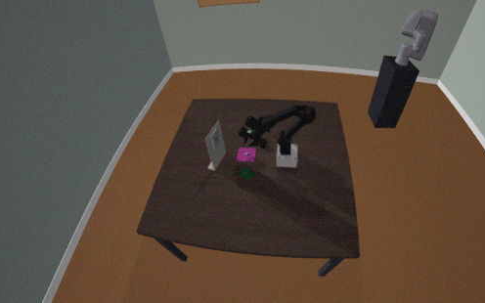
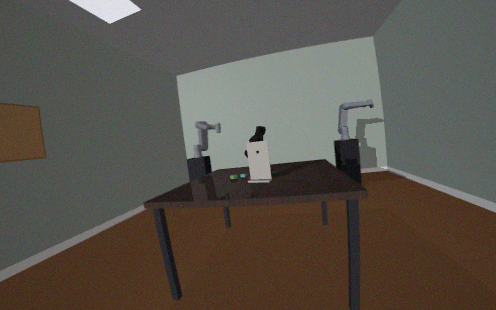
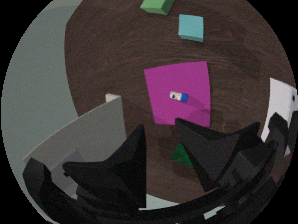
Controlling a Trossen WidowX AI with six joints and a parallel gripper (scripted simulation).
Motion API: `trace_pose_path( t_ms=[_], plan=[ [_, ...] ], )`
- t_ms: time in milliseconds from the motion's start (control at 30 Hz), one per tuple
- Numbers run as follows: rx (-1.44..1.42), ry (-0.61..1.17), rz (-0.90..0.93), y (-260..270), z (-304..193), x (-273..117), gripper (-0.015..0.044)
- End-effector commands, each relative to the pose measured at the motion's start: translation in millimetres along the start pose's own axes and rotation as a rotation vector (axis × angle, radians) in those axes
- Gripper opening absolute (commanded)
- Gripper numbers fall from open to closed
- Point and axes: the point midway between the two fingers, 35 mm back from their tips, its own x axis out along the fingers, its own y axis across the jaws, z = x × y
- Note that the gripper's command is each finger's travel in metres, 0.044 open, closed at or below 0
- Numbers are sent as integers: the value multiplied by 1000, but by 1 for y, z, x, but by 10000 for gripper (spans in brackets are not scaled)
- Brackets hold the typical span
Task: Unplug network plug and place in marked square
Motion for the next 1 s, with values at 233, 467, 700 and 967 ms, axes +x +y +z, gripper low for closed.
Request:
trace_pose_path(
  t_ms=[233,467,700,967],
  plan=[
    [-6,4,6,6,-1,-15,156],
    [0,0,0,6,0,-18,156],
    [-1,1,1,20,0,-33,156],
    [-3,2,3,37,0,-53,156]
  ],
)
